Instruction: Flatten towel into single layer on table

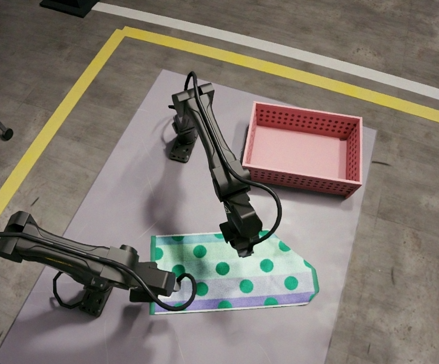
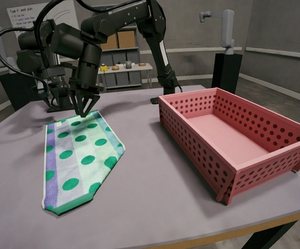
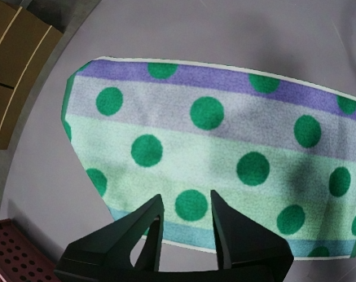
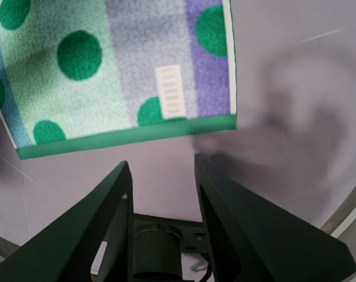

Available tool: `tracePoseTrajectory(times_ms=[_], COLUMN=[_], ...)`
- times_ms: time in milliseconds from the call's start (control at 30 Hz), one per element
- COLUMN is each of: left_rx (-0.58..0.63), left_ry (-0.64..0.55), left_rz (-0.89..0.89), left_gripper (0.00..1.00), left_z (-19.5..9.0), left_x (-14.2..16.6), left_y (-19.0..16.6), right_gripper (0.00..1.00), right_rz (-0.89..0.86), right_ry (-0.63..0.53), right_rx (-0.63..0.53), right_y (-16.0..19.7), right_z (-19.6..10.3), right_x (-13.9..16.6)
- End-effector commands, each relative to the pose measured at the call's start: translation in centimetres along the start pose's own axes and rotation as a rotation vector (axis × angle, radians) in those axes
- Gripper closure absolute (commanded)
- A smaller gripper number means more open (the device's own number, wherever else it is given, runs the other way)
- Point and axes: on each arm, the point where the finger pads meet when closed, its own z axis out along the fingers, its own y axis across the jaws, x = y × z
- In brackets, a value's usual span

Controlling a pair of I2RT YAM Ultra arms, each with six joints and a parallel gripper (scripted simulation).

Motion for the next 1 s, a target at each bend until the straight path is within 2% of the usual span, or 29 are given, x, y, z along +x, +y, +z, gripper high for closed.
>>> tracePoseTrajectory(times_ms=[0,133,200,267,367,400,867,967], left_rx=[0.024,0.057,0.074,0.084,0.078,0.078,0.084,0.085], left_ry=[0.116,0.209,0.256,0.291,0.292,0.298,0.271,0.271], left_rz=[0.1,0.191,0.236,0.271,0.258,0.258,0.254,0.254], left_gripper=[0.66,0.66,0.66,0.66,0.66,0.66,0.66,0.66], left_z=[-0.4,-0.4,-0.4,-0.4,-0.5,-1.1,-1.0,-1.0], left_x=[1.7,3.4,4.2,5.1,5.5,6.7,11.9,12.3], left_y=[-2.6,-5.6,-7.1,-8.5,-9.2,-9.7,-19.9,-20.7], right_gripper=[0.66,0.66,0.66,0.66,0.66,0.66,0.66,0.66], right_rz=[-0.063,-0.063,-0.065,-0.066,-0.066,-0.069,-0.068,-0.068], right_ry=[-0.022,-0.025,-0.051,-0.053,-0.053,-0.07,-0.073,-0.073], right_rx=[-0.02,-0.022,-0.007,-0.005,-0.005,0.005,0.007,0.007], right_y=[-2.0,-4.7,-6.4,-6.4,-6.4,-6.4,-6.4,-6.4], right_z=[1.6,3.4,3.5,3.4,3.4,3.0,3.0,3.0], right_x=[-0.7,-0.6,-1.4,-1.5,-1.5,-1.7,-1.7,-1.7])
